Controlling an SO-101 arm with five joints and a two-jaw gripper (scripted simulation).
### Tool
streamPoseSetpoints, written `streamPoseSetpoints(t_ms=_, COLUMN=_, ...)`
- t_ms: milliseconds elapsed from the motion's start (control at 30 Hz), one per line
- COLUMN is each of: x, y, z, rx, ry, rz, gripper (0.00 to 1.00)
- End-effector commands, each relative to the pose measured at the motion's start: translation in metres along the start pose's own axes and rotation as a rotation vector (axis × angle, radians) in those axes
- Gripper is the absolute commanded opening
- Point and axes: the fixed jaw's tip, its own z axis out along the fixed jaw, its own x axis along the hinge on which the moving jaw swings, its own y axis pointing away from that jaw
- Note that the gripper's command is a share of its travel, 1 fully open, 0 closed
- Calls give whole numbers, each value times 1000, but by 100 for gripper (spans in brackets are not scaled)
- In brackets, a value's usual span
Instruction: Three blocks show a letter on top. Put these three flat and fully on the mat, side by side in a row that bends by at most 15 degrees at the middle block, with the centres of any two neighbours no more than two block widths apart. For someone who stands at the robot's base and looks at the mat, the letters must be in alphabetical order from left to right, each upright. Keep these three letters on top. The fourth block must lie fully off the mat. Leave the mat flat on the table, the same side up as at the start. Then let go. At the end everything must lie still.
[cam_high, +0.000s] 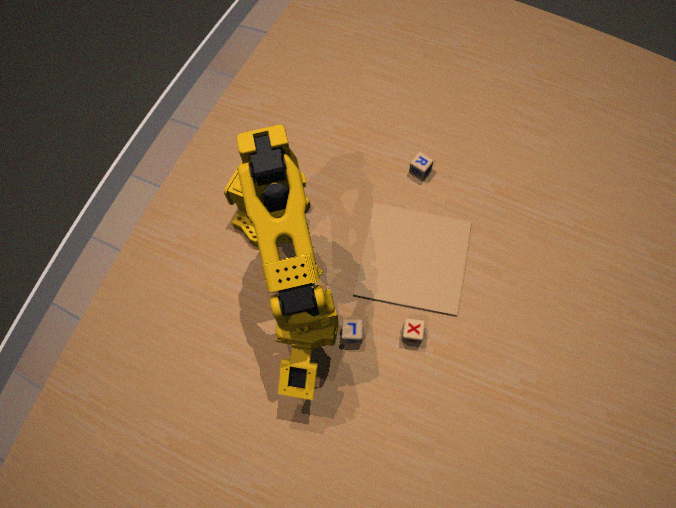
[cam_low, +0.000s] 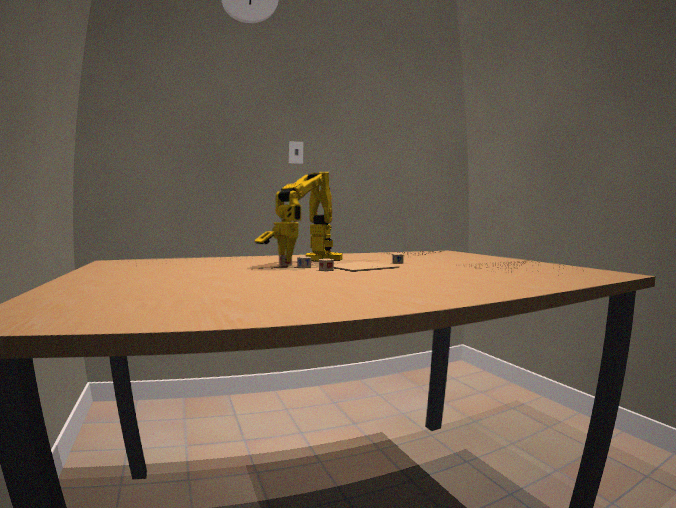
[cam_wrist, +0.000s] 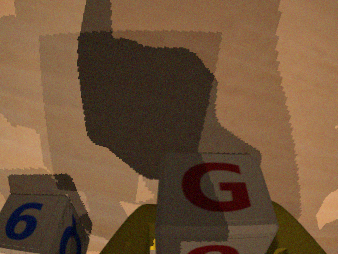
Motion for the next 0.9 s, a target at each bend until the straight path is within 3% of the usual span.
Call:
streamPoseSetpoints(t_ms=0, x=-8, y=3, z=-8, rx=-23, ry=-51, rz=0, gripper=6)
streamPoseSetpoints(t_ms=167, x=-8, y=3, z=-8, rx=-23, ry=-51, rz=0, gripper=13)
streamPoseSetpoints(t_ms=533, x=-8, y=3, z=-8, rx=-23, ry=-51, rz=0, gripper=15)
streamPoseSetpoints(t_ms=867, x=-8, y=3, z=-8, rx=-23, ry=-51, rz=0, gripper=24)
